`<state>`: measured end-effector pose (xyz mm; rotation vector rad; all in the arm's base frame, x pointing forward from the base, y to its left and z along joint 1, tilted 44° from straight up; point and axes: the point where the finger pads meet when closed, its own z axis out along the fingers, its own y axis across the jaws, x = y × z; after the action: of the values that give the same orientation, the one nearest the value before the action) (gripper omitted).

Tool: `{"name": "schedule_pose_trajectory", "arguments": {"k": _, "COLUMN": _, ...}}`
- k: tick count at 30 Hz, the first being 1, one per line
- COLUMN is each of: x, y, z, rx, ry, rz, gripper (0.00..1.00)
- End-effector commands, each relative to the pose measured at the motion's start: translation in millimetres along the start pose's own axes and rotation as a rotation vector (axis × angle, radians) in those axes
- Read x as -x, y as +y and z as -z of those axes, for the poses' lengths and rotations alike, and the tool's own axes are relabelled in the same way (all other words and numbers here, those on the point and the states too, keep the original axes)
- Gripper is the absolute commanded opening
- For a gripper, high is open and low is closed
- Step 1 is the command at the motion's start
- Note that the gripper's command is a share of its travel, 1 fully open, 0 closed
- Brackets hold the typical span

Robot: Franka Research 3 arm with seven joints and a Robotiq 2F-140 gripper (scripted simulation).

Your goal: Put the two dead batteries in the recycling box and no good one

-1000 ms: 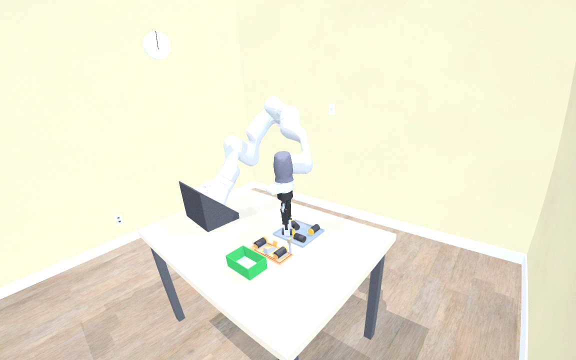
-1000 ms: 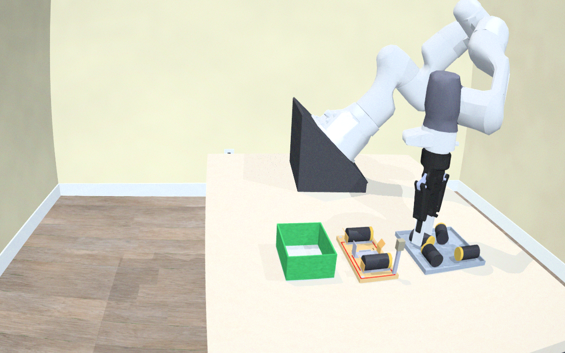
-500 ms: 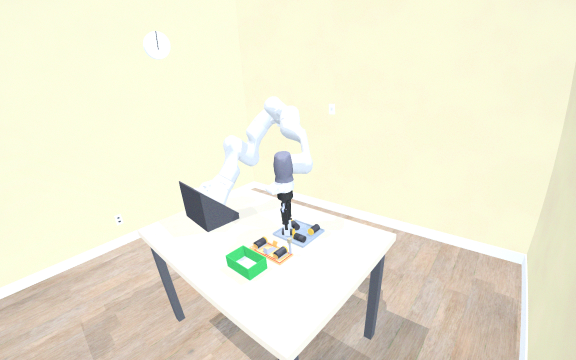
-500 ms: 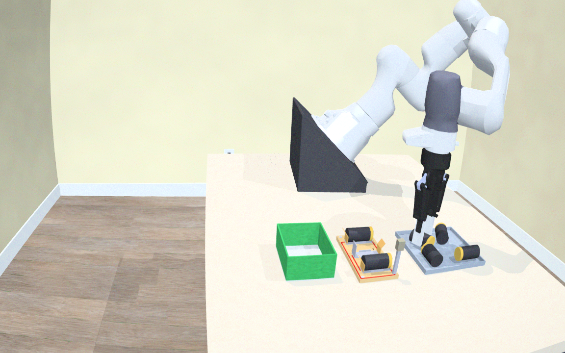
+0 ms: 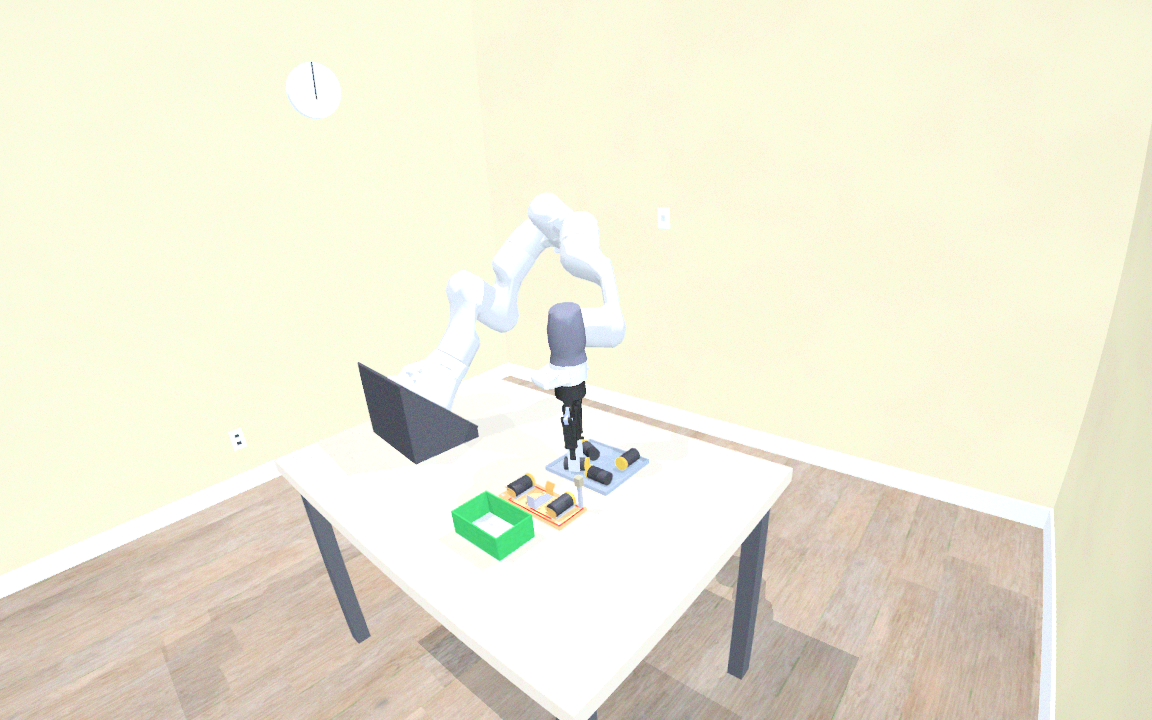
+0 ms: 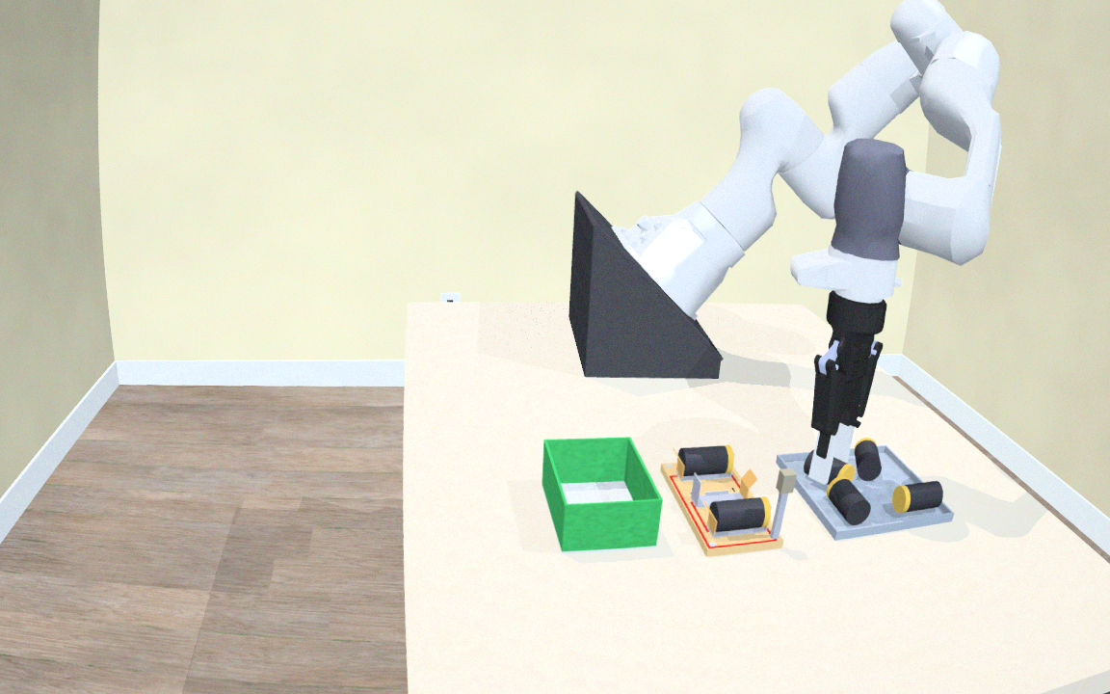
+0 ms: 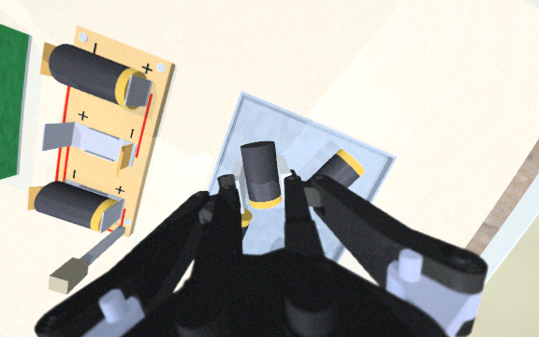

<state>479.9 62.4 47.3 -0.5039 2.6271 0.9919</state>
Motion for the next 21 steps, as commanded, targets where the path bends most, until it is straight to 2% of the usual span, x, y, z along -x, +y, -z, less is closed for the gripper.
{"name": "schedule_pose_trajectory", "arguments": {"k": 1, "x": 1, "y": 0, "z": -0.7, "rx": -0.001, "ry": -0.001, "rz": 0.004, "gripper": 0.16}}
{"name": "schedule_pose_trajectory", "arguments": {"k": 6, "x": 1, "y": 0, "z": 13.2, "rx": -0.001, "ry": -0.001, "rz": 0.004, "gripper": 0.16}}
{"name": "schedule_pose_trajectory", "arguments": {"k": 8, "x": 1, "y": 0, "z": 13.2, "rx": -0.001, "ry": -0.001, "rz": 0.004, "gripper": 0.16}}
{"name": "schedule_pose_trajectory", "arguments": {"k": 15, "x": 1, "y": 0, "z": 41.7, "rx": -0.001, "ry": -0.001, "rz": 0.004, "gripper": 0.16}}
{"name": "schedule_pose_trajectory", "arguments": {"k": 21, "x": 1, "y": 0, "z": 43.7, "rx": -0.001, "ry": -0.001, "rz": 0.004, "gripper": 0.16}}
